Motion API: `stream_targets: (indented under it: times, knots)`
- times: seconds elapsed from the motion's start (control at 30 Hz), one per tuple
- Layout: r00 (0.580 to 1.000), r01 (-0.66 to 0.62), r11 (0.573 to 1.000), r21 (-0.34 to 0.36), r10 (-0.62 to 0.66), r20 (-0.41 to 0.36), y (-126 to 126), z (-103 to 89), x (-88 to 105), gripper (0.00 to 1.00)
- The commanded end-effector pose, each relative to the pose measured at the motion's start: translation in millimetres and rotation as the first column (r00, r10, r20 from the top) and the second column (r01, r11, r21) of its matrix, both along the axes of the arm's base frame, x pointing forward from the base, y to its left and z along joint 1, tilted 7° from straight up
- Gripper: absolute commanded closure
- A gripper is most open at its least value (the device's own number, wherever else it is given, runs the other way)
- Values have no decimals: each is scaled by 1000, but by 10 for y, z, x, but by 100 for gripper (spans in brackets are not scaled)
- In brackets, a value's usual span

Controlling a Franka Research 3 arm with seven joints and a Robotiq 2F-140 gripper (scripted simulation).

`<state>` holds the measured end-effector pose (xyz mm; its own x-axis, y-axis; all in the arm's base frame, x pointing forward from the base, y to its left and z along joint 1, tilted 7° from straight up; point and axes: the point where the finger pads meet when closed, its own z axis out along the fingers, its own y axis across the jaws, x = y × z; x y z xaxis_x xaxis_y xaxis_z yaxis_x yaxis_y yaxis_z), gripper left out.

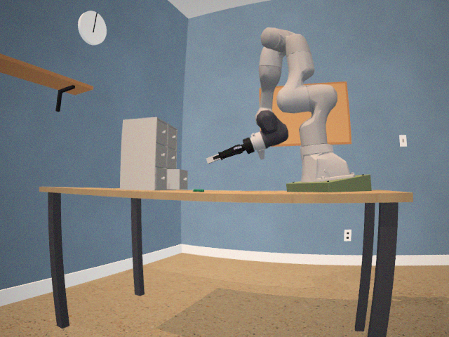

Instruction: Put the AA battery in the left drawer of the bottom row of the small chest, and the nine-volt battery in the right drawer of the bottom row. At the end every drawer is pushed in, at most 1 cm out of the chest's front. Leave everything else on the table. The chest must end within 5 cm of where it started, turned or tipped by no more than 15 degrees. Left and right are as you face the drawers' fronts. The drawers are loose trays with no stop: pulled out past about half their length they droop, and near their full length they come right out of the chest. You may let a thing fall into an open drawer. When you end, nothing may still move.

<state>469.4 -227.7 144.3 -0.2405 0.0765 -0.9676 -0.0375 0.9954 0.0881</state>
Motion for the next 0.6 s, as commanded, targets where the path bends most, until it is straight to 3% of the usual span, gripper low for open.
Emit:
stream_targets:
  times: [0.0, 0.47, 0.57]
  knots:
    - [1000, -3, 1000, -17, 3, -1, 0, -38, 34, 100]
    - [1000, -3, 1000, -17, 3, -1, 59, -593, 502, 100]
    - [1000, -3, 1000, -17, 3, -1, 63, -633, 536, 100]
